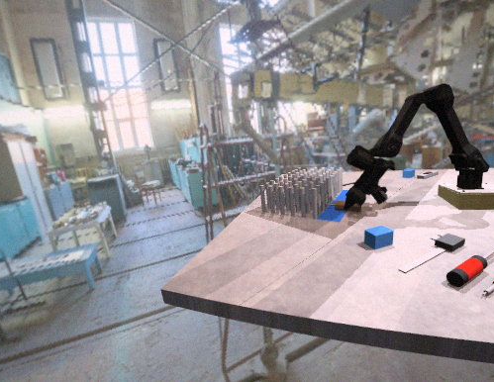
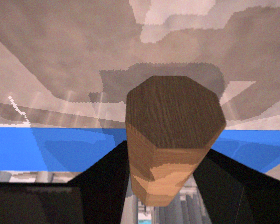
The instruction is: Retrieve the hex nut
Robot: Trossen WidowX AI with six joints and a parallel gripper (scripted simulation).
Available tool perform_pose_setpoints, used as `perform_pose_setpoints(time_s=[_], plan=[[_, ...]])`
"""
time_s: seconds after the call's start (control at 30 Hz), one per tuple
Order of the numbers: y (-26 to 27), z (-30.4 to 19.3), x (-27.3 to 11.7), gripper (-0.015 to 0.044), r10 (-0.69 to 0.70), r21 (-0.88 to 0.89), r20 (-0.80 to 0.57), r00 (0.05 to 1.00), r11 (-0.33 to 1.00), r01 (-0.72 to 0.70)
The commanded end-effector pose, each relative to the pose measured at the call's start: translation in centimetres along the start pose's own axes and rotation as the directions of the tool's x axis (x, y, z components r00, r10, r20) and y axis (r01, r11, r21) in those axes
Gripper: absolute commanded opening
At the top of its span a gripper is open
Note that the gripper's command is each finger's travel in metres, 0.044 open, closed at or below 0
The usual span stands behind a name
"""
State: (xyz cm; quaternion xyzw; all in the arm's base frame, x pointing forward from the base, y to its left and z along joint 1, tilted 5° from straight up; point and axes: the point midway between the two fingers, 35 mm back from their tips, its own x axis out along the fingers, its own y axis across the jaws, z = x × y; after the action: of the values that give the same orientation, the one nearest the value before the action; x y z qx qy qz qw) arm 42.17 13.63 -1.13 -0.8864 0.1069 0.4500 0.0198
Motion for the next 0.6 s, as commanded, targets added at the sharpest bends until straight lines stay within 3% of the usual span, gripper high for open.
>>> perform_pose_setpoints(time_s=[0.0,0.57], plan=[[-0.02,0.19,-0.21,0.0,0.001,0.004,-0.004,1.0,1.0,-0.001],[0.0,1.17,-0.8,0.0,0.002,0.004,-0.003,1.0,1.0,-0.002]])
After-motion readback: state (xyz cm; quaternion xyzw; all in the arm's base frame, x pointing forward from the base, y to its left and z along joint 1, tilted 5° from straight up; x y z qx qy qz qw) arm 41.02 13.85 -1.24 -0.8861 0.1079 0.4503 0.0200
